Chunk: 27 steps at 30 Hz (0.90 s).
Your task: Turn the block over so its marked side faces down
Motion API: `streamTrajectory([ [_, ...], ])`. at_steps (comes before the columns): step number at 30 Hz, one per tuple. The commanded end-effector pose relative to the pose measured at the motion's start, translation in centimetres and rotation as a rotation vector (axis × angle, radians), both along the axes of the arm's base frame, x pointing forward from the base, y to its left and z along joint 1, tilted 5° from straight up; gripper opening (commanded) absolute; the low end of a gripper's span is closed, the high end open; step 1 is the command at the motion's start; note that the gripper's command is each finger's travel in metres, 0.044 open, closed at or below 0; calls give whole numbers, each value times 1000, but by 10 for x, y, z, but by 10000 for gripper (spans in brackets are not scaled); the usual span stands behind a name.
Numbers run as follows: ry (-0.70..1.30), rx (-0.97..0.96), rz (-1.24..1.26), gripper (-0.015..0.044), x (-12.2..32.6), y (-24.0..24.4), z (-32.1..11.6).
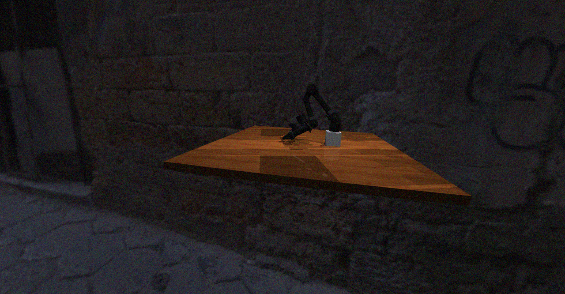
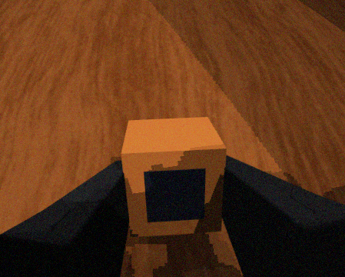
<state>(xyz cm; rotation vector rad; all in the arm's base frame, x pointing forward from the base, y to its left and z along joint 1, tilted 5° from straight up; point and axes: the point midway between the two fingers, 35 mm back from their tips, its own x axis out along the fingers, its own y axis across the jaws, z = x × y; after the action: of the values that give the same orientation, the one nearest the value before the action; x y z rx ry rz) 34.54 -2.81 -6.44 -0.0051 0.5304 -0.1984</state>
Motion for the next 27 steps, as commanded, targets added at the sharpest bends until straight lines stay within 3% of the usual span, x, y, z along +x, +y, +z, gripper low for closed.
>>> streamTrajectory([
  [1,2,-8,0,0,-4,0,-2],
  [10,2,-8,0,0,-4,0,-2],
  [27,2,-8,0,440,-4,0,-2],
])
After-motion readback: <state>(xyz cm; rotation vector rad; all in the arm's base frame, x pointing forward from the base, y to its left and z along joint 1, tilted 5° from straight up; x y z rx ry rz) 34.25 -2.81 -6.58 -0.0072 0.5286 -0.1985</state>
